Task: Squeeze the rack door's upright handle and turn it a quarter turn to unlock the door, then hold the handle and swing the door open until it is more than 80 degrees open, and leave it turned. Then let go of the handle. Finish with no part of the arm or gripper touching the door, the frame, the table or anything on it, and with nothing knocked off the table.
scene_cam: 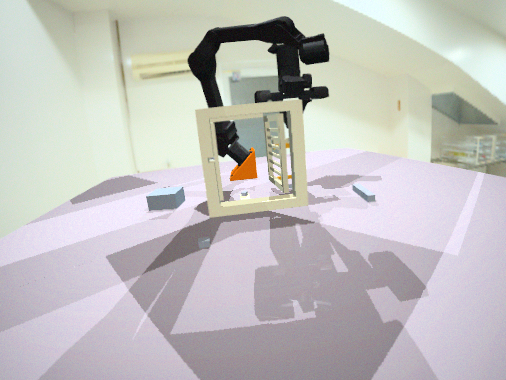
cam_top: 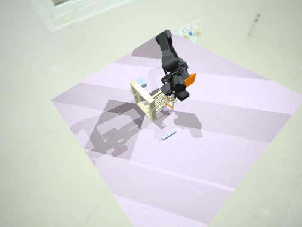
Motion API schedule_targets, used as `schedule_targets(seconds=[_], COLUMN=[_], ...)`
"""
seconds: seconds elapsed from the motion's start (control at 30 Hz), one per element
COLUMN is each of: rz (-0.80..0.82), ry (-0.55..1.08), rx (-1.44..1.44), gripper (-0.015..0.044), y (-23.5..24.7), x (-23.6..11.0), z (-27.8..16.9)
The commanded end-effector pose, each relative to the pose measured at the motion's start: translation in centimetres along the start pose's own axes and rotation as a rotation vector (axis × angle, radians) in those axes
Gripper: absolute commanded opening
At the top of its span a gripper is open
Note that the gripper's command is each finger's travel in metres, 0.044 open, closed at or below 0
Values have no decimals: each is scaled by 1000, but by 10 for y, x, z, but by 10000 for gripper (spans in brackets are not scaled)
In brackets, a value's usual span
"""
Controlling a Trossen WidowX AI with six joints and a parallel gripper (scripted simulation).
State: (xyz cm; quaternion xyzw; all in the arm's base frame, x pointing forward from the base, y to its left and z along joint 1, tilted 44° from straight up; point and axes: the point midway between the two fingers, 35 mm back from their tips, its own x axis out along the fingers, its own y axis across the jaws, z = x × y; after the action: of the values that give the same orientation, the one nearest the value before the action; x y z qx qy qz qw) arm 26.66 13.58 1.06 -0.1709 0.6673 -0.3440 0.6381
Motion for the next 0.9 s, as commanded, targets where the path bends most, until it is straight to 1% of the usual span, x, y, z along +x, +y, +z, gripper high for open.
schedule_targets(seconds=[0.0, 0.5, 0.83, 0.87], rz=[1, 2, 2, 2], ry=[5, 5, 5, 5], rx=[75, 99, 99, 99], gripper=[19, 19, 281, 291], y=[6, 10, 10, 10], x=[0, 0, 0, 0], z=[3, 3, 3, 3])
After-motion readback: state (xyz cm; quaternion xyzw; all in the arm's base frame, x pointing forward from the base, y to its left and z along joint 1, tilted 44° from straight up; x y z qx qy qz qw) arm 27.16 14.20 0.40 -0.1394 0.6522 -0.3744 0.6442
